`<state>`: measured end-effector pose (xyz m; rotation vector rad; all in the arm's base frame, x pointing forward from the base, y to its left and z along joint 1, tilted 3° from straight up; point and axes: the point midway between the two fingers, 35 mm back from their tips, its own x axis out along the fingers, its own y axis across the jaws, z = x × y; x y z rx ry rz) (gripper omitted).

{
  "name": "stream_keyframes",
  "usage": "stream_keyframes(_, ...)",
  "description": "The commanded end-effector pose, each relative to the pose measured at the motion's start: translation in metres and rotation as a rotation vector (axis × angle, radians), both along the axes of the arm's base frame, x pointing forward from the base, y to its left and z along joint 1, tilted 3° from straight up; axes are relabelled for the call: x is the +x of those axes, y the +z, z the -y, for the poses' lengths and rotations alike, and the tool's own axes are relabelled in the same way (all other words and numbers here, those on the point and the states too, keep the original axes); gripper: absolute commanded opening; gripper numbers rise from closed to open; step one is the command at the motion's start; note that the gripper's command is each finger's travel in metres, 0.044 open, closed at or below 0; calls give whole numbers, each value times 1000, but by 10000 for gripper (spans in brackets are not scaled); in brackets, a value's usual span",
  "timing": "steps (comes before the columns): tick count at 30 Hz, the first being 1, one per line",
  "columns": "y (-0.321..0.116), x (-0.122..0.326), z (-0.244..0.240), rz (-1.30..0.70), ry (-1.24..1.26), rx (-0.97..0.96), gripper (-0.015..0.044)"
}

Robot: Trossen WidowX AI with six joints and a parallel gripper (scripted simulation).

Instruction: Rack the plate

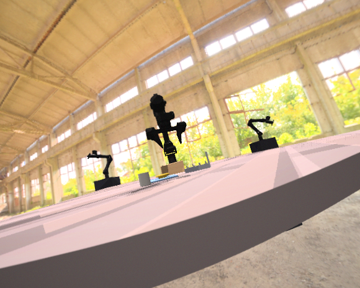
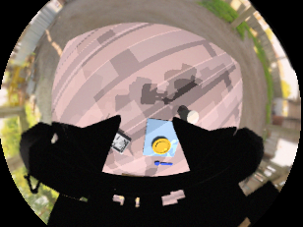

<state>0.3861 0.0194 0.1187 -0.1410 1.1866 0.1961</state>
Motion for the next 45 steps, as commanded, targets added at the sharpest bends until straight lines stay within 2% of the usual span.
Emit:
stream_keyframes(1,17,-36,38,-106,-32,-60,400)
stream_keyframes(7,39,-98,80,-281,-70,-108,400)
stream_keyframes(14,42,-105,84,-300,-73,-111,400)
stream_keyframes(16,32,-102,84,-299,-73,-111,400)
stream_keyframes(23,-69,-91,79,-299,-73,-110,400)
stream_keyframes(45,-95,-88,82,-299,-73,-111,400)
